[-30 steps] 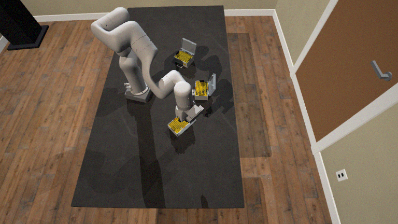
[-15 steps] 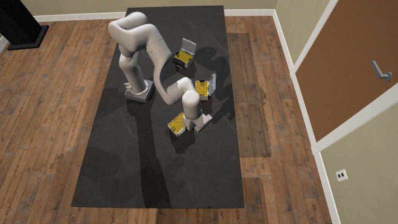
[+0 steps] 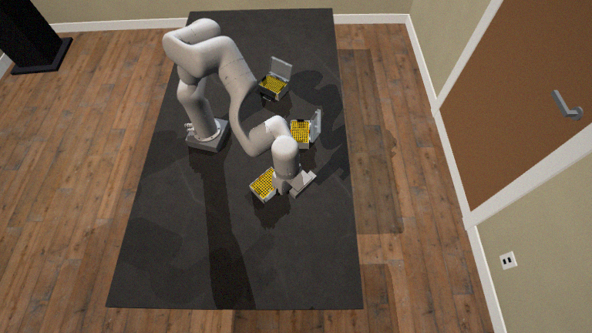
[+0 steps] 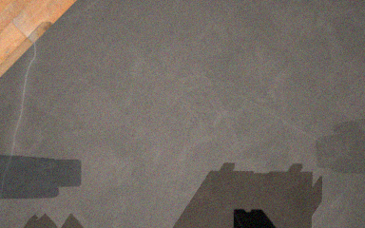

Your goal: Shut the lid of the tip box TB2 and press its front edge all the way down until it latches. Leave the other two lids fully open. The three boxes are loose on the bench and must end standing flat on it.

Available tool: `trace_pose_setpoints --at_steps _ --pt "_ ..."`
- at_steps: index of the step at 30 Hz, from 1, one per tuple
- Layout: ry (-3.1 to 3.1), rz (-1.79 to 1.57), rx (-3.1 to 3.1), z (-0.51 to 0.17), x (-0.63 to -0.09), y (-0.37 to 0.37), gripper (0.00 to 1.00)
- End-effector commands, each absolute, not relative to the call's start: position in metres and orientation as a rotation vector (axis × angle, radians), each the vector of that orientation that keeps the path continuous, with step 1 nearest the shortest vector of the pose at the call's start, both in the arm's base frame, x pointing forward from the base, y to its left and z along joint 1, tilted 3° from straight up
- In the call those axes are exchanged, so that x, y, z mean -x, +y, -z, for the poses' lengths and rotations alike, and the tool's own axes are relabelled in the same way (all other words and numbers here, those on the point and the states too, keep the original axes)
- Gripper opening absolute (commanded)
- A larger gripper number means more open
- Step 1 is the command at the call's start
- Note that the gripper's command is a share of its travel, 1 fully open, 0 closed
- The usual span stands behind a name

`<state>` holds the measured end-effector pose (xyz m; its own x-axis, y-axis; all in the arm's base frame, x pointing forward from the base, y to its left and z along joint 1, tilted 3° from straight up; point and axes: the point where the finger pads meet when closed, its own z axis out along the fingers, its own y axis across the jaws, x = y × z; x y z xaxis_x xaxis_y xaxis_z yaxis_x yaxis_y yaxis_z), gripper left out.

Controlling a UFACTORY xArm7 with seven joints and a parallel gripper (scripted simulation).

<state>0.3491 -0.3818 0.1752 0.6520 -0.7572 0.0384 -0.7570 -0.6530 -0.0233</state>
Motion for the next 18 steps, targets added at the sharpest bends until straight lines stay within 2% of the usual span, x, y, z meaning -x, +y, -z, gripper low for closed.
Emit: trace_pose_setpoints --at_steps 1,18 --pt "1.307 0.077 2.852 -0.177 -0.35 -0.383 0.0" --pt "1.307 0.077 2.852 -0.152 -0.351 -0.383 0.0"
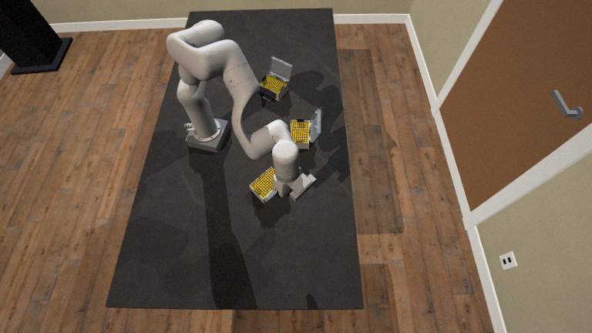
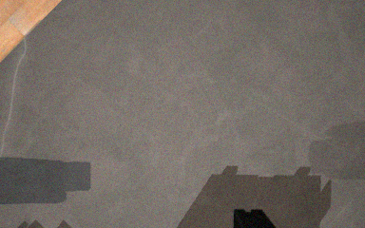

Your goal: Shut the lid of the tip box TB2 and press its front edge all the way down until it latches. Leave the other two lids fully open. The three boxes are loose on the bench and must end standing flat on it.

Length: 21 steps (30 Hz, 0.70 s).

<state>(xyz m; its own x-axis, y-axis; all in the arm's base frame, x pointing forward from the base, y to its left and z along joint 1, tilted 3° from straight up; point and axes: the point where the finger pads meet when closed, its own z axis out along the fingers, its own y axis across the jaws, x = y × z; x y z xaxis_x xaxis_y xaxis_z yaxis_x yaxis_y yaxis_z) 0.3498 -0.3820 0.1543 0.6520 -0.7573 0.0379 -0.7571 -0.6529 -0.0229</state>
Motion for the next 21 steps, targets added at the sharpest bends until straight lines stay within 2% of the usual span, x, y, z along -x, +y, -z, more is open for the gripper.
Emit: trace_pose_setpoints --at_steps 1,21 --pt "1.307 0.077 2.852 -0.151 -0.351 -0.383 0.0" --pt "1.307 0.077 2.852 -0.121 -0.352 -0.384 0.0"
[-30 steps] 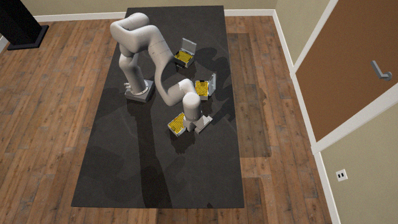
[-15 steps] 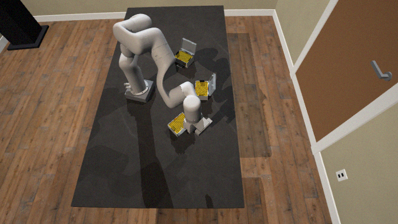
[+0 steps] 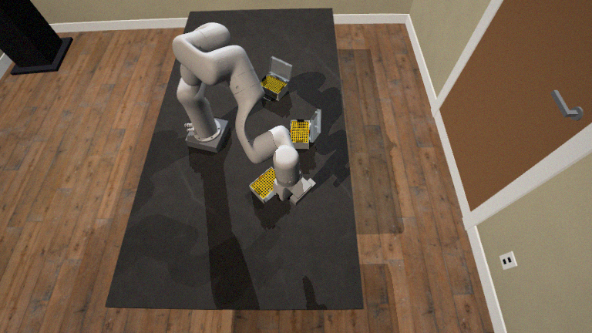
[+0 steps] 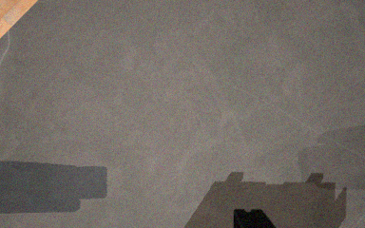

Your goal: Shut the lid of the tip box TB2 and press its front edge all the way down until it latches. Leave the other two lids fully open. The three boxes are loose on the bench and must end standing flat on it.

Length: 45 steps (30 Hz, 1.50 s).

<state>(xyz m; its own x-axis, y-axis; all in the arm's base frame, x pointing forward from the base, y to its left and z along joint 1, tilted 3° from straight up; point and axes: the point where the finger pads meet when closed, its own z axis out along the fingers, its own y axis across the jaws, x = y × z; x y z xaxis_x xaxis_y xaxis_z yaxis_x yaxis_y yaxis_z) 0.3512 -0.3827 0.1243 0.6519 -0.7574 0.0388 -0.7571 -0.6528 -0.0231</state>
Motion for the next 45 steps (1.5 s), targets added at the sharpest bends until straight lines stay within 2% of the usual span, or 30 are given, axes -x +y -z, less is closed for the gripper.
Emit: trace_pose_setpoints --at_steps 1,45 --pt "1.307 0.077 2.852 -0.119 -0.352 -0.384 0.0" --pt "1.307 0.077 2.851 -0.112 -0.335 -0.363 0.0"
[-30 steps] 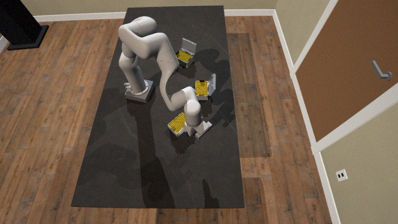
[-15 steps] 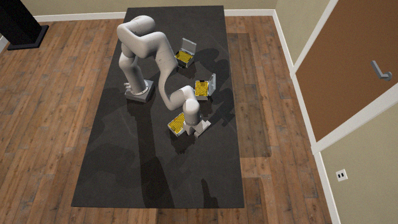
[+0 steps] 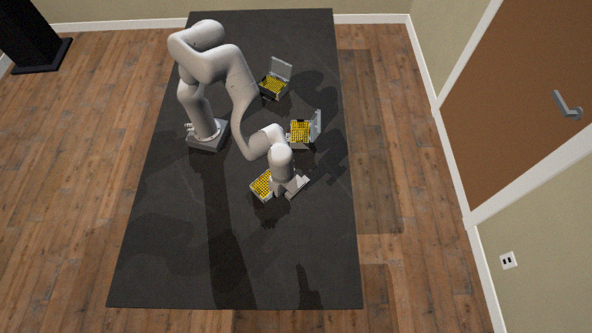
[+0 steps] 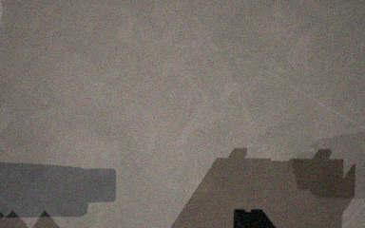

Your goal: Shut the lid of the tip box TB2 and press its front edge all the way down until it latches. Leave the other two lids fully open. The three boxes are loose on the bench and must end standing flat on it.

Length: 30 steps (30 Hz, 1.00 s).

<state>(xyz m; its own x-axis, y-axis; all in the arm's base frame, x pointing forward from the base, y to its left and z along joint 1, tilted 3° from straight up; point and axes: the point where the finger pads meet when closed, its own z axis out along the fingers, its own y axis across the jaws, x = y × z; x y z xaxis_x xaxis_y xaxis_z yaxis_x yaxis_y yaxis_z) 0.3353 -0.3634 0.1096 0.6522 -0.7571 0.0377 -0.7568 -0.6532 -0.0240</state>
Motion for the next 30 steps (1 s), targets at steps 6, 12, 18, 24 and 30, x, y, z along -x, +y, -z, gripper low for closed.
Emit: trace_pose_setpoints --at_steps 6,12,18,24,30 --pt "1.307 0.077 2.851 -0.112 -0.329 -0.357 0.0" --pt "1.307 0.077 2.851 -0.113 -0.324 -0.351 0.0" --pt "1.307 0.077 2.851 -0.114 -0.321 -0.347 0.0" --pt "1.307 0.077 2.851 -0.114 -0.316 -0.341 0.0" --pt "1.307 0.077 2.851 -0.115 -0.31 -0.335 0.0"
